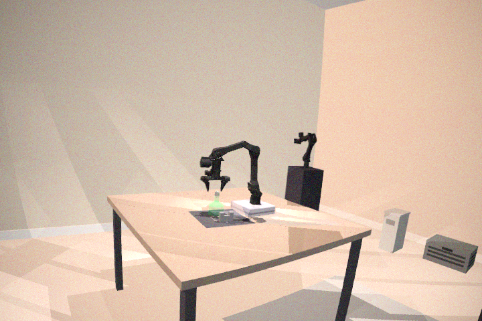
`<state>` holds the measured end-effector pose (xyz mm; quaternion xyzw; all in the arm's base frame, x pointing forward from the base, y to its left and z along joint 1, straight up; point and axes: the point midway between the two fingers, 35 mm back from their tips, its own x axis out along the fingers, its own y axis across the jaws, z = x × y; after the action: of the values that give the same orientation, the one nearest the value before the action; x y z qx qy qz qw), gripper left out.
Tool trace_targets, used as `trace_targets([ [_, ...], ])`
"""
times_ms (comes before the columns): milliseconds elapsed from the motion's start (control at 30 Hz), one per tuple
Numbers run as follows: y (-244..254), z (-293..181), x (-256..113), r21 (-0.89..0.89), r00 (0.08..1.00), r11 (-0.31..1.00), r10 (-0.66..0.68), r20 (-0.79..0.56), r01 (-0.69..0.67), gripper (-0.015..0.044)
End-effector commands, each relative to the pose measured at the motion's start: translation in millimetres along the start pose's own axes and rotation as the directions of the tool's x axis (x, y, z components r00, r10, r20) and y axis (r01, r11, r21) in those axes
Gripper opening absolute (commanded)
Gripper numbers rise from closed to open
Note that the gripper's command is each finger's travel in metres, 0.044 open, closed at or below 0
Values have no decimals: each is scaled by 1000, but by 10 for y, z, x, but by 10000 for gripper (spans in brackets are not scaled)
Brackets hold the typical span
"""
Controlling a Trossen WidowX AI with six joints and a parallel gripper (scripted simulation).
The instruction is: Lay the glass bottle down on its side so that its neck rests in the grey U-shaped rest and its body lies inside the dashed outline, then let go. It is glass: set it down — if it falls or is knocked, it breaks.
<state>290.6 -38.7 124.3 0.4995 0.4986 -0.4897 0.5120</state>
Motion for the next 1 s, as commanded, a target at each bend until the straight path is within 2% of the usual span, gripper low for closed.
trace_targets([
  [0,19,-21,-22,1,1000,1000,0,5,0,440],
  [933,14,-451,-20,1,1000,1000,0,0,0,440],
  [967,14,-451,-20,1,1000,1000,0,0,0,414],
])
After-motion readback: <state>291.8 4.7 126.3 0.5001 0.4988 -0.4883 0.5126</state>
